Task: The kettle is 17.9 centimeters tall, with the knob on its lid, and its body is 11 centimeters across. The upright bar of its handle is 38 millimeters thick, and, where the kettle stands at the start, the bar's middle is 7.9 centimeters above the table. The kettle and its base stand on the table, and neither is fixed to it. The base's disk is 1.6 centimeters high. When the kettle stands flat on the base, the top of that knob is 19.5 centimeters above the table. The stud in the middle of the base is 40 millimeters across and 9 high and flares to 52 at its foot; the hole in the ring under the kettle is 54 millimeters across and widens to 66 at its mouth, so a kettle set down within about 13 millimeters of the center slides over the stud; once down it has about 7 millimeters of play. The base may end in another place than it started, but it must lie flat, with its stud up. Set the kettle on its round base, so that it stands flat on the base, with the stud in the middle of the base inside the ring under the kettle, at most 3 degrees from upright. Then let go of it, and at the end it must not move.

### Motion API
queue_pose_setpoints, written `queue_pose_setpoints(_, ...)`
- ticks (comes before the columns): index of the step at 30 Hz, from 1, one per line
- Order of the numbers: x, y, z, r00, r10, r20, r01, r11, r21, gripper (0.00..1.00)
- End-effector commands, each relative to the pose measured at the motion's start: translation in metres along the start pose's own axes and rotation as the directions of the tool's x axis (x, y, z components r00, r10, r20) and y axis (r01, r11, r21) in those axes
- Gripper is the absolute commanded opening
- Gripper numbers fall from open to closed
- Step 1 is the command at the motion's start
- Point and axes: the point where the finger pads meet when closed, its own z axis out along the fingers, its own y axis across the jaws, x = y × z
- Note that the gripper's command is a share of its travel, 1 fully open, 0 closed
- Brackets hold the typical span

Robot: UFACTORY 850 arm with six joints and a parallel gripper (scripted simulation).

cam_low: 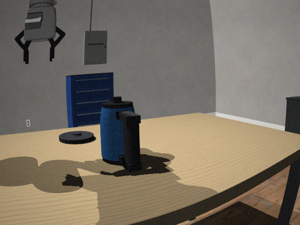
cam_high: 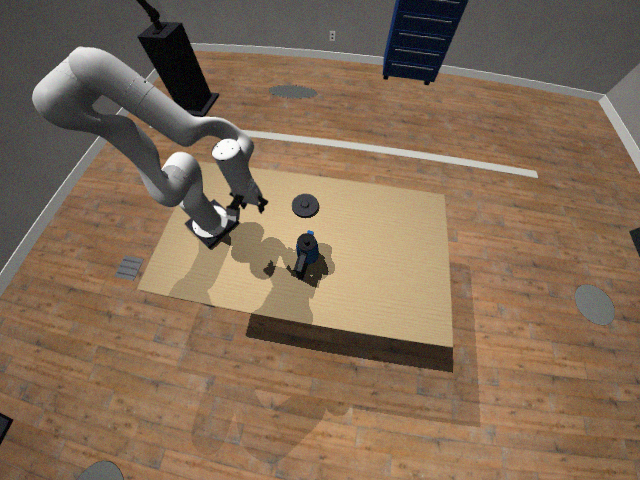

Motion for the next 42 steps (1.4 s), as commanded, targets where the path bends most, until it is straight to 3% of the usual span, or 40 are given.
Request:
queue_pose_setpoints(1,0.014,-0.038,0.0,1.0,0.0,0.002,0.0,1.0,0.0,0.81)
queue_pose_setpoints(9,0.035,-0.092,0.0,1.0,0.0,0.002,0.0,1.0,0.0,0.81)
queue_pose_setpoints(11,0.035,-0.092,0.0,1.0,0.0,0.002,0.0,1.0,0.0,0.81)
queue_pose_setpoints(26,0.077,-0.196,0.0,1.0,0.0,0.002,0.0,1.0,0.0,0.81)
queue_pose_setpoints(37,0.09,-0.231,0.0,1.0,0.0,0.002,0.0,1.0,0.0,0.81)
queue_pose_setpoints(42,0.091,-0.232,0.011,1.0,0.0,0.002,0.0,1.0,0.0,0.81)
